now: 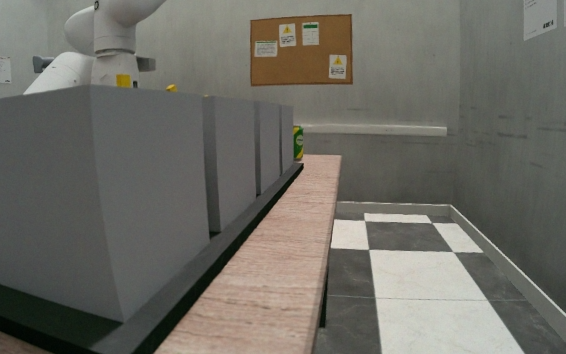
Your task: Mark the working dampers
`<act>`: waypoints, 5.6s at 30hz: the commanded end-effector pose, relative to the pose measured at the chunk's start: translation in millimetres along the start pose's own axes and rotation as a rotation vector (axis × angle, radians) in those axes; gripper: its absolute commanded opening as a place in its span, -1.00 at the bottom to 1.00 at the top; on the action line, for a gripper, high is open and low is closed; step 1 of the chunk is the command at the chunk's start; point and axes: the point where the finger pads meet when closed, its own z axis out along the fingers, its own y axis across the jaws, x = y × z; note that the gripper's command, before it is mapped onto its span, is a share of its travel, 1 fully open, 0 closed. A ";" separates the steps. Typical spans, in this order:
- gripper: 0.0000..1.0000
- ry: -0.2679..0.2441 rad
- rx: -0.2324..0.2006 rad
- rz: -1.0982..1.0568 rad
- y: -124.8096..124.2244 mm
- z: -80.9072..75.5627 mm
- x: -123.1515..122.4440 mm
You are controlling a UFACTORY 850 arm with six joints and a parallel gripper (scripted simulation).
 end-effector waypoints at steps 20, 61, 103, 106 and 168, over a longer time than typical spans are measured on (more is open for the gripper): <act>-1.00 -0.001 -0.001 0.000 0.6 0.6 -0.2; -1.00 0.000 -0.001 0.000 0.6 21.7 -0.1; -1.00 0.000 -0.001 0.000 0.6 29.3 -0.1; -1.00 0.000 -0.001 0.000 0.6 31.4 -0.1; -1.00 0.000 -0.001 0.000 0.6 35.8 3.8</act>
